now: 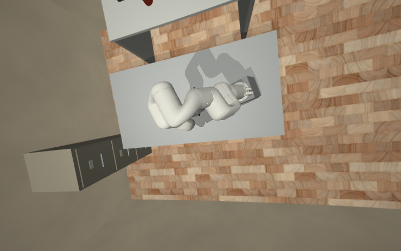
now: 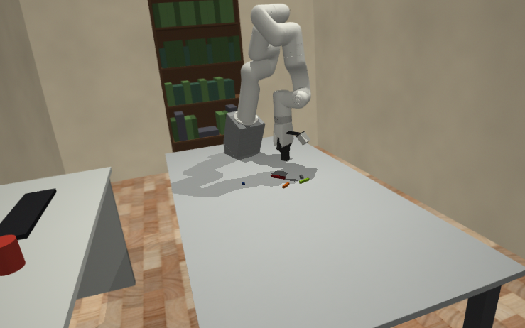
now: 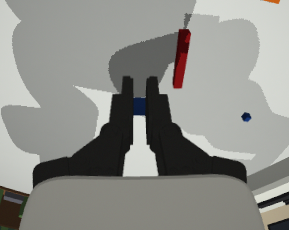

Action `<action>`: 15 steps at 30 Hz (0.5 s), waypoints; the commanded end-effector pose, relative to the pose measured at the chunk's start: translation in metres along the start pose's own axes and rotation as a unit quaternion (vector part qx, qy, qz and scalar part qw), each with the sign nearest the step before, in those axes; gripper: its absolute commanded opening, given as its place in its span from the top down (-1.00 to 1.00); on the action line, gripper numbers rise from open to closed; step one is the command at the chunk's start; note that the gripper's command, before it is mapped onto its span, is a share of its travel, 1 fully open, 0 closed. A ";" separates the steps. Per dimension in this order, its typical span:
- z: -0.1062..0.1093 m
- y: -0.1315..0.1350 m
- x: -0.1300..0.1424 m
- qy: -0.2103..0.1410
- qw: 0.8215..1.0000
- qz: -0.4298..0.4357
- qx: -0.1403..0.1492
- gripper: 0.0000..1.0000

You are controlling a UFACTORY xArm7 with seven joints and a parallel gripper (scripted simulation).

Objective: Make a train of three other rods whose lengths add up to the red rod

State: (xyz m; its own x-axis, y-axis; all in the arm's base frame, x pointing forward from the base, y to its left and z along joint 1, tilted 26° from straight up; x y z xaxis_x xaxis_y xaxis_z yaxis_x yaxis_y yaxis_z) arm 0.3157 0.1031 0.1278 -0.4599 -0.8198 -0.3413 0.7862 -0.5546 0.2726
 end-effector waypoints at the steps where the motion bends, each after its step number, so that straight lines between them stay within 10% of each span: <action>1: 0.007 0.001 -0.001 0.000 1.000 0.000 -0.005 0.92; 15: 0.018 0.001 0.000 0.000 1.000 0.000 -0.005 0.92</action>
State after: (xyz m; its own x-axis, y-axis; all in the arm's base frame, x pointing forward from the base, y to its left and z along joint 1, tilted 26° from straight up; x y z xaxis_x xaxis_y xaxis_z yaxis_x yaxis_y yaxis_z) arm 0.3091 0.1014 0.1400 -0.4599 -0.8193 -0.3423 0.7828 -0.5561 0.2794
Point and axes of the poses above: the point where the finger pads meet when closed, its own z axis back along the fingers, its own y axis across the jaws, x = y × z, the point moved 9 cm from there along z, back along the fingers, and after that the axes turned 15 degrees about z, right-handed, at the moved point
